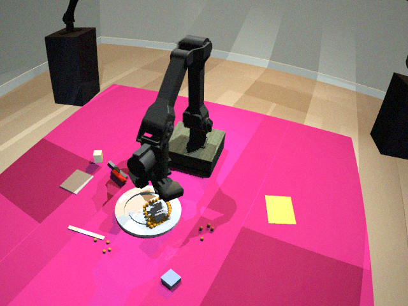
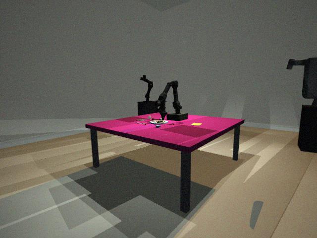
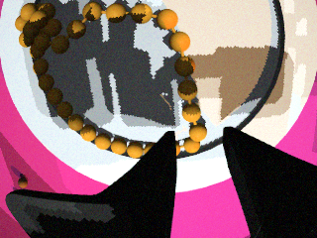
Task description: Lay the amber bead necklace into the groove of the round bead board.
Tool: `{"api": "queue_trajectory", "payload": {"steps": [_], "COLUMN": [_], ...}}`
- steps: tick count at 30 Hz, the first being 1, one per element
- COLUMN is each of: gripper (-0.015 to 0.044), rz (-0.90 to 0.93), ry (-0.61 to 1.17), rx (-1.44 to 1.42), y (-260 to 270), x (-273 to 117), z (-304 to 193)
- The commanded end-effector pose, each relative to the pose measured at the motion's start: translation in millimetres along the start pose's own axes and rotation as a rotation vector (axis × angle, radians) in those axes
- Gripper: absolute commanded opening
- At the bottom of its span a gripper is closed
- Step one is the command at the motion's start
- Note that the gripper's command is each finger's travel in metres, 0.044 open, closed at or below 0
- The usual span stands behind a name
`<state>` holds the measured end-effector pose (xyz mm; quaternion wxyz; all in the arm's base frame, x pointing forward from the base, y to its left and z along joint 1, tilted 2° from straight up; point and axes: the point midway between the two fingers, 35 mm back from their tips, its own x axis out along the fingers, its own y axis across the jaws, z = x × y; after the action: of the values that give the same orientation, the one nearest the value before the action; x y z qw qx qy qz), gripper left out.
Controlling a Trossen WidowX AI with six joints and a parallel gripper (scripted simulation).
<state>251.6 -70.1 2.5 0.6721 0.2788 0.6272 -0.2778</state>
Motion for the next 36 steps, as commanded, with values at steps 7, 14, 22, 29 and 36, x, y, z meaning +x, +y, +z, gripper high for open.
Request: {"api": "queue_trajectory", "payload": {"steps": [7, 14, 22, 29, 36], "gripper": [0.0094, 0.0000, 0.0000, 0.0000, 0.0000], "rz": [-0.002, -0.002, -0.002, -0.002, -0.002], "ry": [0.003, 0.003, 0.003, 0.003, 0.003], "rx": [-0.002, -0.002, -0.002, -0.002, -0.002], "y": [-0.6, -0.6, -0.6, -0.6, -0.6], "x": [8.4, 8.4, 8.4, 8.4, 8.4], "z": [-0.9, -0.9, -0.9, -0.9, -0.9]}}
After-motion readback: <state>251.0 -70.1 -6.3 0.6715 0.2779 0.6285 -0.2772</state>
